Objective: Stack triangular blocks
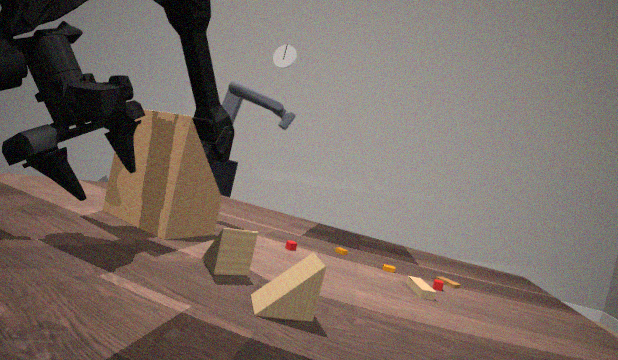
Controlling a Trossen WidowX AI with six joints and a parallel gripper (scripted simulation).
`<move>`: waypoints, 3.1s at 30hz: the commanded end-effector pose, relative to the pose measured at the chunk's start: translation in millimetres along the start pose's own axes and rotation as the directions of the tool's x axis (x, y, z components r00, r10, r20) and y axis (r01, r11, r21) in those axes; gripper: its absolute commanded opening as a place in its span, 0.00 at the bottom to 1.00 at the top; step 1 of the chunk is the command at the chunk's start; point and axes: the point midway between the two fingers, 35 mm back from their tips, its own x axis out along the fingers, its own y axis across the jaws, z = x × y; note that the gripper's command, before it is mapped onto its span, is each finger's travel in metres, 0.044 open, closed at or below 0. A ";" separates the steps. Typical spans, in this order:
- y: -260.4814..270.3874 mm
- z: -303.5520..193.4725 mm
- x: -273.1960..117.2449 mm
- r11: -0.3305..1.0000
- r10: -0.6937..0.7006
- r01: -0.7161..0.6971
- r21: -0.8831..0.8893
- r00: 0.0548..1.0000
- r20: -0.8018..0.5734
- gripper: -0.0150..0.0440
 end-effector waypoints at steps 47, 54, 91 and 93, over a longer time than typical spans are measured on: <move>16.8 310.1 104.9 -0.757 -0.524 0.039 0.652 0.559 -0.642 1.00; 35.2 332.4 137.3 -0.801 -0.570 -0.181 0.571 0.523 -0.634 1.00; 11.3 309.5 160.8 -0.801 -0.570 -0.181 0.571 0.523 -0.634 1.00; 9.5 307.4 162.7 -0.801 -0.570 -0.181 0.570 0.523 -0.634 1.00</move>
